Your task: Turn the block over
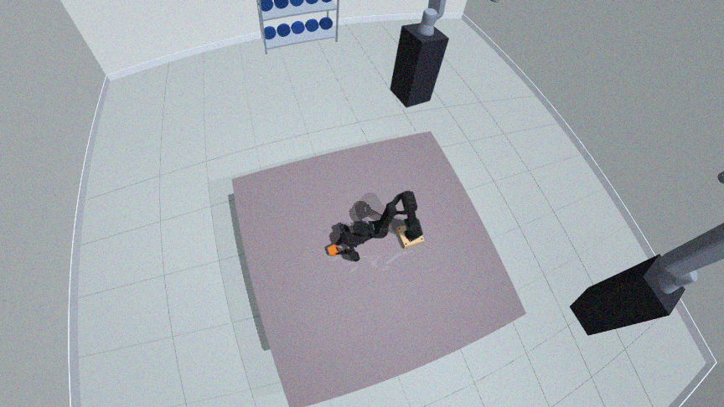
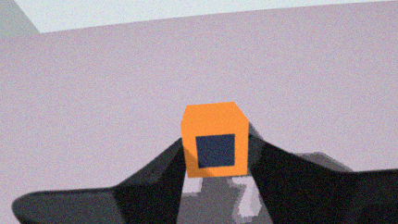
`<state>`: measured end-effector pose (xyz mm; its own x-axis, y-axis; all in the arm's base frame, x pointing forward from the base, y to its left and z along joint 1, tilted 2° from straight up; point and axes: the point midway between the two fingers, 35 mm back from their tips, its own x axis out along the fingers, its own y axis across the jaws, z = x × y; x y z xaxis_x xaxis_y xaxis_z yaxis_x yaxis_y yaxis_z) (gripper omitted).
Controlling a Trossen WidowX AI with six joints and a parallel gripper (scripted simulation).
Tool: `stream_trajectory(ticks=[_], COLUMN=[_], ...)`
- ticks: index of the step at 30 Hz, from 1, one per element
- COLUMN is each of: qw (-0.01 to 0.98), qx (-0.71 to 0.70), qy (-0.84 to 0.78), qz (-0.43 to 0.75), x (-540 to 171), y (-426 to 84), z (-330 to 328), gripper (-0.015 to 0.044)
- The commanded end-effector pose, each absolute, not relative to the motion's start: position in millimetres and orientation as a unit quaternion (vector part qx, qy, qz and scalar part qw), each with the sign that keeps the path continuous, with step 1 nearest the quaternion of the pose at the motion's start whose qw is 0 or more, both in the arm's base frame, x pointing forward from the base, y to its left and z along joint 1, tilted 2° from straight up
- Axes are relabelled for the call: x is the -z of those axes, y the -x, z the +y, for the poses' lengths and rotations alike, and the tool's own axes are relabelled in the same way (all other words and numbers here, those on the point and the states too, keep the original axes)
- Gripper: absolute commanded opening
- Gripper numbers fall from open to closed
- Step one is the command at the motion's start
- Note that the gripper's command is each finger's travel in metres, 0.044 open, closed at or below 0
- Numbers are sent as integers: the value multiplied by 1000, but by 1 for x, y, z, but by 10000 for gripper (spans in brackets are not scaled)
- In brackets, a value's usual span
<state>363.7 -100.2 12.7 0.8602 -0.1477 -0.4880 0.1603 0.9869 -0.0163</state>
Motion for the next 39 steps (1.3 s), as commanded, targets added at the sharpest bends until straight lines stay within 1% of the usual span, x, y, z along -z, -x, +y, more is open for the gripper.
stream_trajectory(ticks=[1, 6, 23, 39], qw=[965, 965, 965, 965], qx=[78, 78, 78, 78], qy=[-14, -14, -14, -14], qz=[251, 251, 251, 251], x=[-12, -12, -12, -12], y=[-363, -363, -363, -363], z=[-99, -99, -99, -99], gripper=[0, 0, 440, 440])
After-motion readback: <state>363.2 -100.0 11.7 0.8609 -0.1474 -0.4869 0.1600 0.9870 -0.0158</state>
